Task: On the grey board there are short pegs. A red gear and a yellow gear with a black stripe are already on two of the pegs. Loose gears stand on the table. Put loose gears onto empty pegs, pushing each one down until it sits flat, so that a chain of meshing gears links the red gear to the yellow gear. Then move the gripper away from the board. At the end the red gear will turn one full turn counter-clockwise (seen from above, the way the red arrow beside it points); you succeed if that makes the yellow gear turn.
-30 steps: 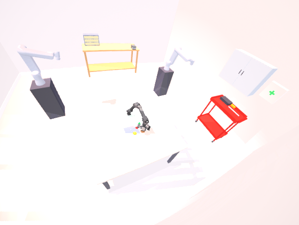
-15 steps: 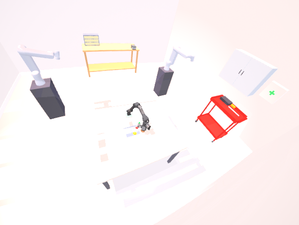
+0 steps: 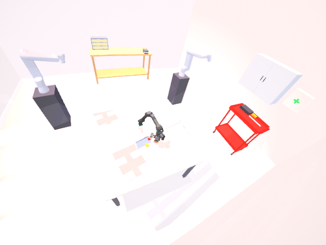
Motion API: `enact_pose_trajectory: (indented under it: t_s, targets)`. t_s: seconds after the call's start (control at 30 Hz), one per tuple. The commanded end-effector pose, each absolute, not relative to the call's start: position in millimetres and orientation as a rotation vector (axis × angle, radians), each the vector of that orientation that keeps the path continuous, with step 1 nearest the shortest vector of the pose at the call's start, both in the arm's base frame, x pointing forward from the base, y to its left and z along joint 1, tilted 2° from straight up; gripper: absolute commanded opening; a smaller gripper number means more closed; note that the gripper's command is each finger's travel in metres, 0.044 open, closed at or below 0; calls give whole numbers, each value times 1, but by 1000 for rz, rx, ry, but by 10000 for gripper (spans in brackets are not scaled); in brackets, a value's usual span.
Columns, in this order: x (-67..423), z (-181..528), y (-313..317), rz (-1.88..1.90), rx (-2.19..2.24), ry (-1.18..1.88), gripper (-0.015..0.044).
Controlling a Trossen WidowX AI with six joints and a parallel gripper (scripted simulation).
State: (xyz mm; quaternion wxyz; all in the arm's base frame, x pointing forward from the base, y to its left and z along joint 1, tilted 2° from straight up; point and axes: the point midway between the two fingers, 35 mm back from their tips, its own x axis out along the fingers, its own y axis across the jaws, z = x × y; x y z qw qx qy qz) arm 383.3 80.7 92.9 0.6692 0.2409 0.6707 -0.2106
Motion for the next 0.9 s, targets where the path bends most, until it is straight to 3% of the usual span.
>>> enact_pose_trajectory:
  t_s: [0.0,0.87]
  targets:
    - [385,105,81,-469,552,1499,0]
    - [378,162,79,-469,552,1500,0]
